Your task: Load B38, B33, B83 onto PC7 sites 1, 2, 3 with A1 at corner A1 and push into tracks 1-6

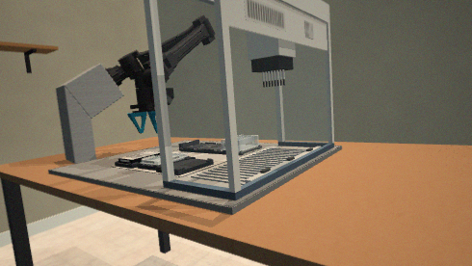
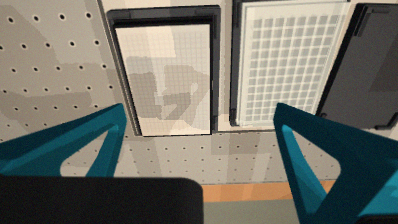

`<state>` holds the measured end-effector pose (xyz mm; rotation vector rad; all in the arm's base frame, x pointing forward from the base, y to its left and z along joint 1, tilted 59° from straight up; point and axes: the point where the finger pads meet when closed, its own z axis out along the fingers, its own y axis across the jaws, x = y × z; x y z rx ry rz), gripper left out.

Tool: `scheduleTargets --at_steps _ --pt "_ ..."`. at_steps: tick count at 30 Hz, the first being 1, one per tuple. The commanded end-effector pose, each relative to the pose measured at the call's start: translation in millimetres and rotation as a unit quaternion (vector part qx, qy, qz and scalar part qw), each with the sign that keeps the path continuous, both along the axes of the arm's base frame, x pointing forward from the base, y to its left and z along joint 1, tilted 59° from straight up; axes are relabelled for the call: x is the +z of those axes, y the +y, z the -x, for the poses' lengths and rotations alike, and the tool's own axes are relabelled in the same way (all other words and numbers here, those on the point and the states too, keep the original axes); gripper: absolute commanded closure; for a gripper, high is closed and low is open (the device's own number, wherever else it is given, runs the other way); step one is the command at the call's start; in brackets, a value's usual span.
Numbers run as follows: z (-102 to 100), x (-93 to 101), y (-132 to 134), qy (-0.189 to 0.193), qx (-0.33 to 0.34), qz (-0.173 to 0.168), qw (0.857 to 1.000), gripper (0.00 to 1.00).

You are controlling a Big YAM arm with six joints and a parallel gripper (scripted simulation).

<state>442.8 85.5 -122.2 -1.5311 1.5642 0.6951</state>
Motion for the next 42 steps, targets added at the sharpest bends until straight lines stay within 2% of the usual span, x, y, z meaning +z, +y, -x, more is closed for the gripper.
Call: scheduleTargets --at_steps 1,3,5,6,7,10,11,12,20,23,33,35,37,39,40,42 --pt "15 -18.5 -13 -0.013 0.000 0.001 1.000 0.00" --pt "23 -28.5 -17 -0.013 0.000 0.001 1.000 0.00" --pt "23 -28.5 -17 -0.013 0.000 0.001 1.000 0.00" --pt "29 -32.2 -1 -0.013 0.021 0.000 1.000 0.00" --pt "17 -20.2 -3 -0.031 0.021 0.004 0.999 0.00" --pt "12 -19.4 -6 -0.035 0.018 0.004 0.999 0.00" --pt "15 -22.9 -1 -0.031 0.021 0.004 0.999 0.00" --pt "23 -34.1 2 -0.008 0.016 0.000 1.000 0.00" --pt "24 -46.4 21 -0.004 0.016 0.001 1.000 0.00" --pt "21 -44.2 23 -0.008 0.016 0.001 1.000 0.00" --pt "15 -60.4 45 -0.008 0.016 0.001 1.000 0.00" --pt "13 -58.3 45 -0.011 0.016 0.001 1.000 0.00" --pt "2 -49.8 27 -0.021 -0.004 0.002 1.000 0.00" --pt "2 -49.8 27 -0.021 -0.004 0.002 1.000 0.00" --pt "13 -55.1 36 -0.011 0.008 0.001 1.000 0.00" --pt "14 -57.7 45 -0.010 0.016 0.001 1.000 0.00"
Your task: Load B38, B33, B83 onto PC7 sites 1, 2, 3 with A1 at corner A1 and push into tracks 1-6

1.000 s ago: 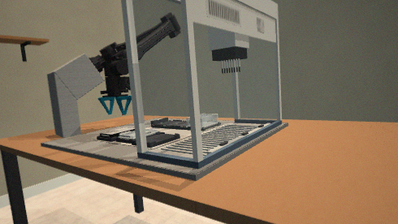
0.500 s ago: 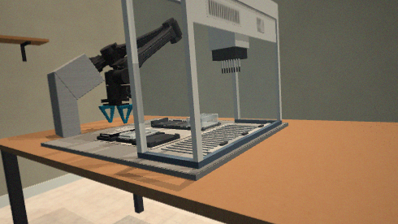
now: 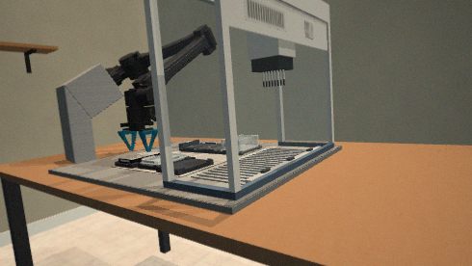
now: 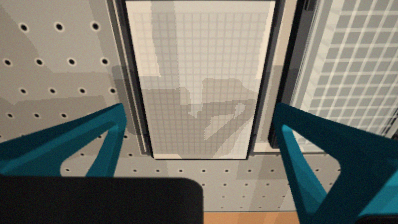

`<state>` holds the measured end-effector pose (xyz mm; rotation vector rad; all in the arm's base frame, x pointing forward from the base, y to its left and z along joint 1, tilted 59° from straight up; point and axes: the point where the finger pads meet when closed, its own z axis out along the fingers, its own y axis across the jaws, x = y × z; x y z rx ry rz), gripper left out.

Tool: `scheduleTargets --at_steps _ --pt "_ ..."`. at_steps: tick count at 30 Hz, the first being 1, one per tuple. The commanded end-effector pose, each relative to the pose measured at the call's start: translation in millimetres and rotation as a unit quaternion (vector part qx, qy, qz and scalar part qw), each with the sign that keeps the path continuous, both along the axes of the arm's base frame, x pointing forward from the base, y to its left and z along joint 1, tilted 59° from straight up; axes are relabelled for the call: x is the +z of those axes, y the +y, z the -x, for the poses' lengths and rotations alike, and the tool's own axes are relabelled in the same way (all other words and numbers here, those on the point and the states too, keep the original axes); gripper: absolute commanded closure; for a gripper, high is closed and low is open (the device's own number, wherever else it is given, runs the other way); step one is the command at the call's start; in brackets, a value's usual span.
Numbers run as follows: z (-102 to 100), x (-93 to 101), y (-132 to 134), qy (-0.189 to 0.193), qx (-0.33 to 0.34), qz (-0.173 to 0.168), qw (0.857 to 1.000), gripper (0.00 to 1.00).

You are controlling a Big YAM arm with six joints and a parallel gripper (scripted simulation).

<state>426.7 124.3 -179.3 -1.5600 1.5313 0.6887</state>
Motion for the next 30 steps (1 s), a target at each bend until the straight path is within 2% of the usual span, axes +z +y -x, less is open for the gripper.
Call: scheduleTargets --at_steps 1,3,14,15,17,30 --pt "-3 2.0 -3 0.000 -0.005 -0.001 1.000 0.00" --pt "0 -3.9 7 0.004 0.002 -0.001 1.000 0.00" --pt "-3 -8.4 14 0.003 0.002 0.000 1.000 0.00" --pt "-8 -3.2 14 -0.004 0.001 0.000 1.000 0.00" --pt "-3 -9.9 17 0.003 0.002 -0.001 1.000 0.00" --pt "-5 -15.2 27 0.002 0.002 -0.001 1.000 0.00"
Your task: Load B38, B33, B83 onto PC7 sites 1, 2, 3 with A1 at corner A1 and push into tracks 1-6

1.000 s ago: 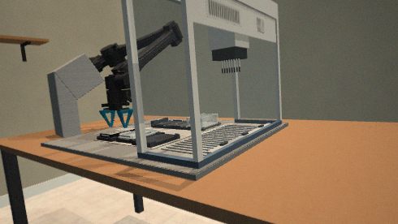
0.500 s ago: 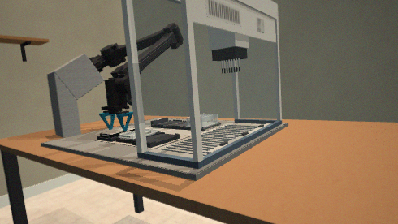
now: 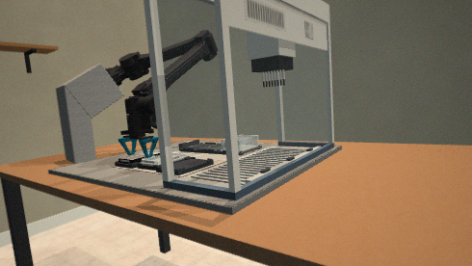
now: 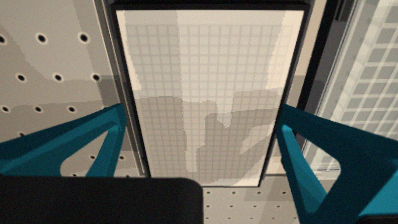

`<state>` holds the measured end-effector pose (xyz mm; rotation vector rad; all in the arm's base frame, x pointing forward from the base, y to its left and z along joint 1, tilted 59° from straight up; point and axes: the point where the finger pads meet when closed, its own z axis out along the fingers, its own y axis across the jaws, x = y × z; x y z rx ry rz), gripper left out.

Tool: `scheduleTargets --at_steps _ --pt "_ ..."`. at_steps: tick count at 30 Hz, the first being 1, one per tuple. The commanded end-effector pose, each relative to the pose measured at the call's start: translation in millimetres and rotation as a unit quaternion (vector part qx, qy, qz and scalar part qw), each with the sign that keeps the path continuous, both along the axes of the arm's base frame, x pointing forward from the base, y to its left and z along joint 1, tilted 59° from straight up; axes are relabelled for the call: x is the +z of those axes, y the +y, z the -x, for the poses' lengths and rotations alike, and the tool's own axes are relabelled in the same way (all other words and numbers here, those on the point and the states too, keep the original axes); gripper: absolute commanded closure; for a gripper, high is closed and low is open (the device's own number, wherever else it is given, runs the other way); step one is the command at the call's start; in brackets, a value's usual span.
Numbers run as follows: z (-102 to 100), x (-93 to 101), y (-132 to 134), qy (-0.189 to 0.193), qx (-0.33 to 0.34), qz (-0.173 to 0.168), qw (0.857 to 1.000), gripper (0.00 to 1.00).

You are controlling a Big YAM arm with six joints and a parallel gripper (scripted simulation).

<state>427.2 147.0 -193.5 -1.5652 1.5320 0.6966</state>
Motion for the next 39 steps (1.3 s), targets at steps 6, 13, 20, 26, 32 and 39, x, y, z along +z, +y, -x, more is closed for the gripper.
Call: scheduleTargets --at_steps 6,13,20,26,32,39 --pt "-13 5.7 -6 -0.007 -0.013 -0.002 1.000 0.00" --pt "-6 3.2 -4 -0.002 -0.008 -0.001 1.000 0.00" --pt "-12 5.4 -6 0.000 -0.013 -0.001 1.000 0.00" --pt "-7 3.5 -4 -0.002 -0.008 -0.001 1.000 0.00" --pt "-6 3.3 -4 -0.002 -0.008 -0.001 1.000 1.00" --pt "-6 3.3 -4 -0.002 -0.008 -0.001 1.000 1.00"
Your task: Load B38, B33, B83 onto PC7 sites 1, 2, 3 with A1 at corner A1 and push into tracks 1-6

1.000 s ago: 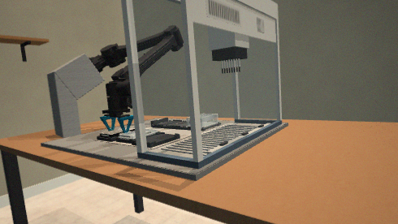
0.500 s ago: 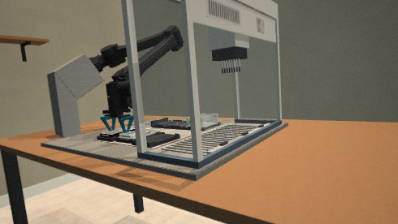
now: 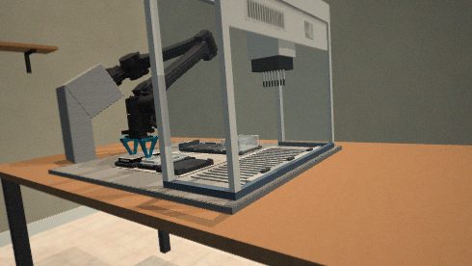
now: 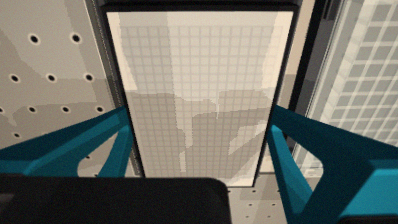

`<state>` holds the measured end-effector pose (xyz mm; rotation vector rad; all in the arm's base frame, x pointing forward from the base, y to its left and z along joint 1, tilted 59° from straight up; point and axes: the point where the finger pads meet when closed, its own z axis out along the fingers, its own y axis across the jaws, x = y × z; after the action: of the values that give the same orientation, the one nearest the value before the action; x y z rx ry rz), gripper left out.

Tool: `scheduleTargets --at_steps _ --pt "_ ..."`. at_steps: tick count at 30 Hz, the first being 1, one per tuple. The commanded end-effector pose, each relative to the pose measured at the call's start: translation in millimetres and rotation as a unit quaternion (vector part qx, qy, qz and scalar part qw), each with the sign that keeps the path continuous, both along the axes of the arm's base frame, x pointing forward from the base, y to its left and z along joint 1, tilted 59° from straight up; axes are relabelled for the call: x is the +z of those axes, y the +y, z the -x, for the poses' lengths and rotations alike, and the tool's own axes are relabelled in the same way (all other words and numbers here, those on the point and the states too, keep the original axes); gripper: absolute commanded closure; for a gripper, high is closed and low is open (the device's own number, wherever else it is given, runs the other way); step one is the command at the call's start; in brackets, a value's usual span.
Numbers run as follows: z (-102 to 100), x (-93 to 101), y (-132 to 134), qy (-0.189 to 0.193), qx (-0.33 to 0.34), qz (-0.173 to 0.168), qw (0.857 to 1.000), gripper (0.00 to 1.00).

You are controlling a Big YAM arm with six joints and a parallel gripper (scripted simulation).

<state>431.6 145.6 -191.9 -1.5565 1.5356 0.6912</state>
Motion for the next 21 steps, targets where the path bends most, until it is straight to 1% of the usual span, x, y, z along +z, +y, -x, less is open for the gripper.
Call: scheduleTargets --at_steps 1,17,18,19,21 --pt "-2 1.7 -3 -0.001 -0.004 0.000 1.000 1.00" --pt "-2 1.7 -3 -0.001 -0.004 0.000 1.000 1.00" --pt "-5 8.4 -8 -0.007 -0.004 0.000 1.000 1.00" --pt "-4 9.8 -16 -0.005 -0.011 0.000 1.000 1.00" --pt "-1 12.4 -21 -0.004 -0.011 -0.001 1.000 1.00"
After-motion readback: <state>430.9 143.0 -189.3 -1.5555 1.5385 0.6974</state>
